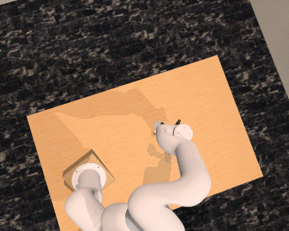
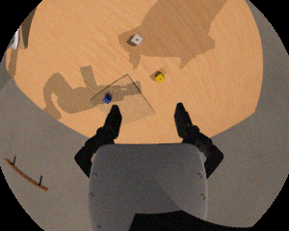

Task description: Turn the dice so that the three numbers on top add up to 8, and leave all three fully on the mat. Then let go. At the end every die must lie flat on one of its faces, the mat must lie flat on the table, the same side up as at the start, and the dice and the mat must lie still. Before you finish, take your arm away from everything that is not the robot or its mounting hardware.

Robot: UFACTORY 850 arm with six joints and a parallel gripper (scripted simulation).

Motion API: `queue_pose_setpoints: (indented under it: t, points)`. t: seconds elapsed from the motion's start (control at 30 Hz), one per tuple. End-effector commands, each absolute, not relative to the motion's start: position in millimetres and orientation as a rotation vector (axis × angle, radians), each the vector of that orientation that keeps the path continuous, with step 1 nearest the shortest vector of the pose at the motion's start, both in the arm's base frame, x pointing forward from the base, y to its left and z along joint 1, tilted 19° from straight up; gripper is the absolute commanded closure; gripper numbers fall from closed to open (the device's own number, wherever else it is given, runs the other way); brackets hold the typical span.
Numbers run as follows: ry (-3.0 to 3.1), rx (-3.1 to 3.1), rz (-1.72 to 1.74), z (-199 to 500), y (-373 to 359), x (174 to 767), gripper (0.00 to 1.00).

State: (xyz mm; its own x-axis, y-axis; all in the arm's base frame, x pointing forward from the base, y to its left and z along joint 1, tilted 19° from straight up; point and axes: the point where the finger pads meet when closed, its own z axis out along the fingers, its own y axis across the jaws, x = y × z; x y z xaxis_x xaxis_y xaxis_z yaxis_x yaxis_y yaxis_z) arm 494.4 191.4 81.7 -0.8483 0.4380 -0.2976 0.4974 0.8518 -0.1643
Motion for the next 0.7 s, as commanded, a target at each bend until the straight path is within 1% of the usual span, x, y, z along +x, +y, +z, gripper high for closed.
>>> queue_pose_setpoints:
  t: [0.0,0.07,0.17,0.43,0.67]
  points:
    - [2.861,0.513,-0.378,80,198,496,0.0]
    - [2.895,0.367,-0.394,78,202,496,0.0]
    - [2.899,0.346,-0.397,77,203,496,0.0]
    - [2.957,-0.124,-0.444,71,215,497,0.0]
    - [2.96,-0.257,-0.455,69,219,497,0.0]
